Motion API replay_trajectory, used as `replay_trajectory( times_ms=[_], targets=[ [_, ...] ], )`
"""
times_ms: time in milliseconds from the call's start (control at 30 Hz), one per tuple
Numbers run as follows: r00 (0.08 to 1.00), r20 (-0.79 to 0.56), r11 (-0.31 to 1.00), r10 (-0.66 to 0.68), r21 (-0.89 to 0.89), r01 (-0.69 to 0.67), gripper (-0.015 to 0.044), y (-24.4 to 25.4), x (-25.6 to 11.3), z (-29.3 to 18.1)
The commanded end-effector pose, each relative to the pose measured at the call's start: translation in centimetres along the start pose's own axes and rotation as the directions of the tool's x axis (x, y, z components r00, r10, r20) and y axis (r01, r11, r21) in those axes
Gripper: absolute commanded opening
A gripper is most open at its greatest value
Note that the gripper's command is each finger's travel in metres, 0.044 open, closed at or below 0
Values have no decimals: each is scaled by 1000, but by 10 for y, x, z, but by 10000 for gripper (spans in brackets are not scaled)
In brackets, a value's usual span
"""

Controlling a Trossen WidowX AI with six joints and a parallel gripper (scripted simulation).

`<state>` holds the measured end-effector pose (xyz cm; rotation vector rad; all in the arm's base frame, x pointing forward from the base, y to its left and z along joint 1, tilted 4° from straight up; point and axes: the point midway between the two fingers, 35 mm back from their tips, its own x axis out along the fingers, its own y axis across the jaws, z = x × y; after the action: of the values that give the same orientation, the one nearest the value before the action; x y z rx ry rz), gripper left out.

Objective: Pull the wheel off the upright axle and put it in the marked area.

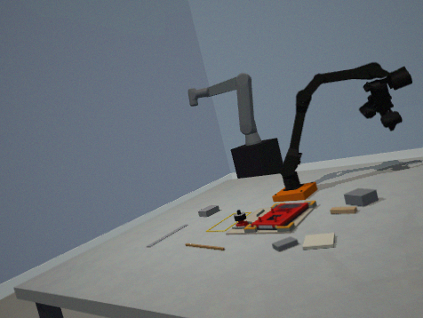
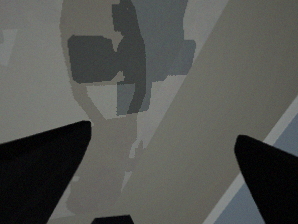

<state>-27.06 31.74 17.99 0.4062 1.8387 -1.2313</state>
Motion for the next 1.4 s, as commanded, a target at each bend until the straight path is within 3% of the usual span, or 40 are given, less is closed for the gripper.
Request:
replay_trajectory(
  times_ms=[0, 100, 633, 1000, 1367],
  targets=[
    [1000, -1, 1000, 1, 0, -1, 374, 1, -1, 0],
    [1000, -19, 1000, 9, -7, -10, 300, 12, -8, -1],
    [962, -189, 981, 195, 27, -194, 300, 153, -107, 22],
    [900, -215, 925, 379, 113, -363, 300, 248, -171, 85],
    [828, -158, 840, 538, 186, -510, 300, 323, -233, 189]
  ],
)
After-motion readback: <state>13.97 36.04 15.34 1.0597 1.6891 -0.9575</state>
